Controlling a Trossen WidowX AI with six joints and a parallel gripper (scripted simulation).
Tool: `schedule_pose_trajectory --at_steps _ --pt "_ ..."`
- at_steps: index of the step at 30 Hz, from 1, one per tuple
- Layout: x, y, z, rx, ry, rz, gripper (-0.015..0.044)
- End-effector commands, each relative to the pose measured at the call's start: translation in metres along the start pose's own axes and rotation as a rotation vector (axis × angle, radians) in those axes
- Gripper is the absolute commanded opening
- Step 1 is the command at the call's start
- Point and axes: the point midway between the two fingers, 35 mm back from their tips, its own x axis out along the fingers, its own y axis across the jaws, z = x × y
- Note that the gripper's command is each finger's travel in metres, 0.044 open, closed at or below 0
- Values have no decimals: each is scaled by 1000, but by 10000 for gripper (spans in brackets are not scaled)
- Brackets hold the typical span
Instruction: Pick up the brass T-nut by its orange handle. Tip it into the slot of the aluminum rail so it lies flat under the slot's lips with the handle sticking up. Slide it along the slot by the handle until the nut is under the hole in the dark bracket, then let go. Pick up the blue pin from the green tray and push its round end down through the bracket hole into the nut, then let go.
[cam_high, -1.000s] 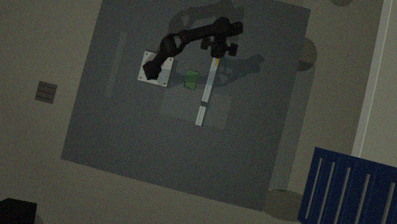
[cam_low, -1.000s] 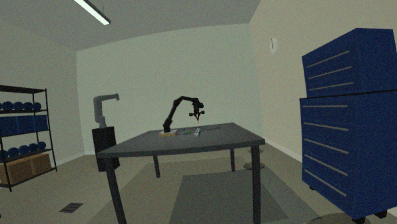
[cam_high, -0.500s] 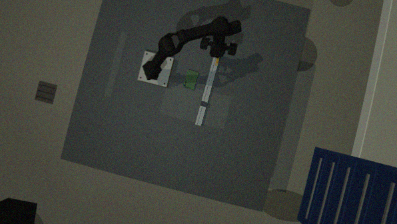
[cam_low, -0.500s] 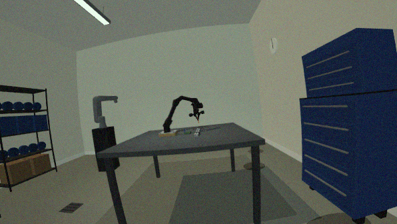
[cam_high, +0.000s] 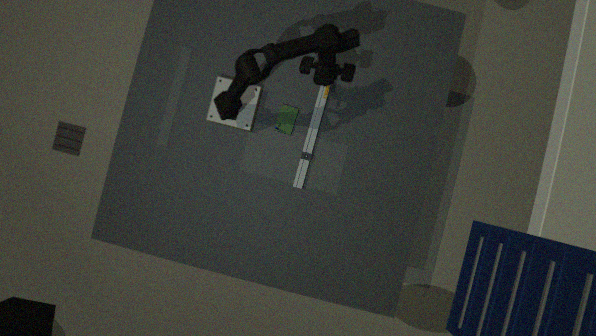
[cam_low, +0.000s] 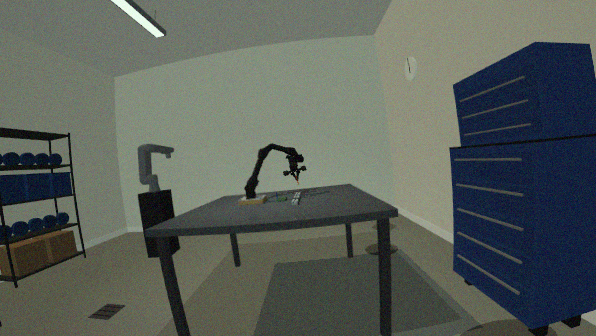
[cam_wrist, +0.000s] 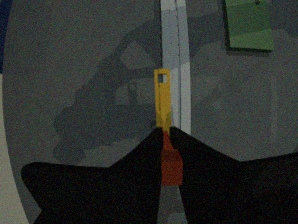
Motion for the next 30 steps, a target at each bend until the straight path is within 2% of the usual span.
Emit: schedule_pose_trajectory --at_steps 1,30 --pt "0 -1 0 4 -3 15 -150" --pt "1 -5 -2 23 -8 104 -150"
